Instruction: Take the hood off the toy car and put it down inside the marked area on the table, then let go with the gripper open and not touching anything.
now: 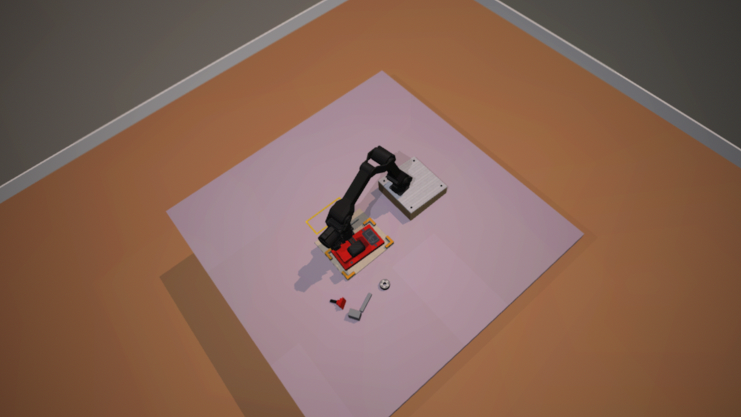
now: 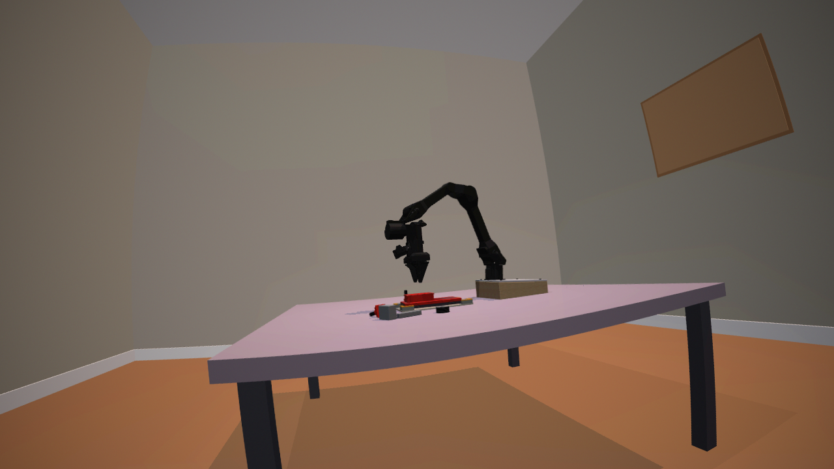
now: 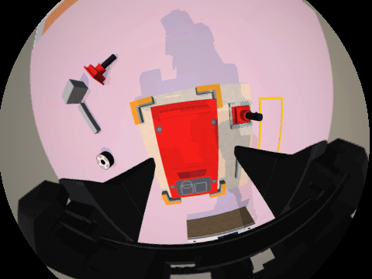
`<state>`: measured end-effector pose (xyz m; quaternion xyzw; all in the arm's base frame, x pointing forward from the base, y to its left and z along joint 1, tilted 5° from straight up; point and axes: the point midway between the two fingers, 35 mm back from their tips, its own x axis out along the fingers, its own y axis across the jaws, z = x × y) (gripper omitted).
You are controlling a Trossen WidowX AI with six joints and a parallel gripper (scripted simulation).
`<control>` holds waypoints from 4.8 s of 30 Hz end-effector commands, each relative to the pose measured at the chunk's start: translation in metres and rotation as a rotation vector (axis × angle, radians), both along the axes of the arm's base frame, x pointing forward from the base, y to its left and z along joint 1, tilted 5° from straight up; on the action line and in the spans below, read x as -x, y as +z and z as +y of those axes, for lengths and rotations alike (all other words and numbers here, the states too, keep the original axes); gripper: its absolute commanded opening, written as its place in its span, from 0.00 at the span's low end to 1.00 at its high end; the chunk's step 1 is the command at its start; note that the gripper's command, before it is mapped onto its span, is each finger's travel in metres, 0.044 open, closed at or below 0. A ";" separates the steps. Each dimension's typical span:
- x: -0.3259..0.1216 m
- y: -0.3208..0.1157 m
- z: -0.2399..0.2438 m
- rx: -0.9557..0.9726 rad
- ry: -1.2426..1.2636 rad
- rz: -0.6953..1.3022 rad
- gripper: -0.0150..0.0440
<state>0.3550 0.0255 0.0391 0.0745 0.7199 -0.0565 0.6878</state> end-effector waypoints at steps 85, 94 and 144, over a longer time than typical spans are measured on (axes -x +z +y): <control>0.001 -0.050 0.004 -0.004 0.002 0.003 1.00; 0.001 -0.054 0.004 -0.004 0.002 0.003 1.00; -0.001 -0.038 0.003 0.000 0.006 0.001 0.25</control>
